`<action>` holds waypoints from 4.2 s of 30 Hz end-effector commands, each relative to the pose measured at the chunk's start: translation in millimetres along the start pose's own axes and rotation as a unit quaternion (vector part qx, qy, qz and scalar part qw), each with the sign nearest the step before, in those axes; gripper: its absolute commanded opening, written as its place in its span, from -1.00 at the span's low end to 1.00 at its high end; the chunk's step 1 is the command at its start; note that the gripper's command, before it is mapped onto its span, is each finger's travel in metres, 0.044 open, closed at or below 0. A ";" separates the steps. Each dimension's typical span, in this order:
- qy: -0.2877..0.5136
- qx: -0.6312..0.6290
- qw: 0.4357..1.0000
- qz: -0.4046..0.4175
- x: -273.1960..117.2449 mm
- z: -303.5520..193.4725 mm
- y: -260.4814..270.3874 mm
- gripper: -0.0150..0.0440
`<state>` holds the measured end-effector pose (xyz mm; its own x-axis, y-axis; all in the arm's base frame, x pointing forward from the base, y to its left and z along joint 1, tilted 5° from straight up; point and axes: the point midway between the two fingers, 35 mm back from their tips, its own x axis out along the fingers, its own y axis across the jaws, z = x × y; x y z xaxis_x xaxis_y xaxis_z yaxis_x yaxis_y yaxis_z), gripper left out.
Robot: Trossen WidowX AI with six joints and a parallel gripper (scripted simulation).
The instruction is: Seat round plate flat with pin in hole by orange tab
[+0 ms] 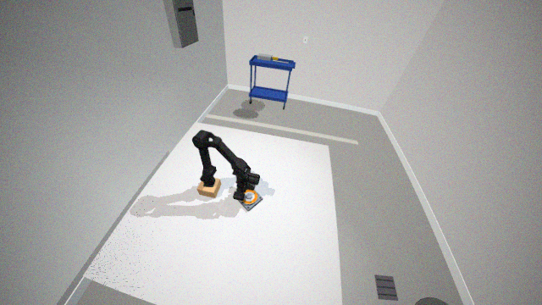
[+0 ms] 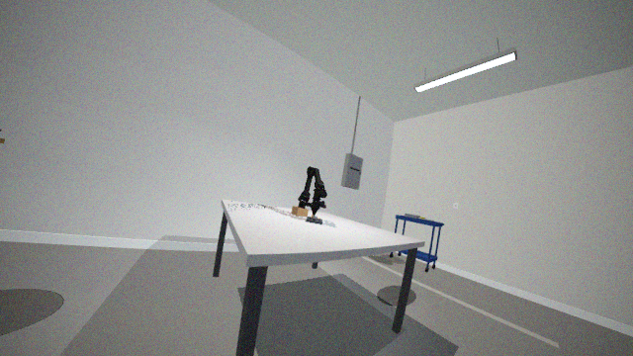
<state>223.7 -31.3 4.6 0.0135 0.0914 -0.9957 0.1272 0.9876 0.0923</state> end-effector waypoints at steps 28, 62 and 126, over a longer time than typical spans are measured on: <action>0.005 0.003 1.000 -0.007 1.2 -4.6 -14.9 -0.49; 0.005 0.003 1.000 -0.007 1.1 -4.4 -15.7 -0.49; 0.005 0.003 1.000 -0.007 0.9 -4.0 -20.2 -0.49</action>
<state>218.2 -43.0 2.5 0.0058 0.1061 -0.9943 0.1206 0.9870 0.1061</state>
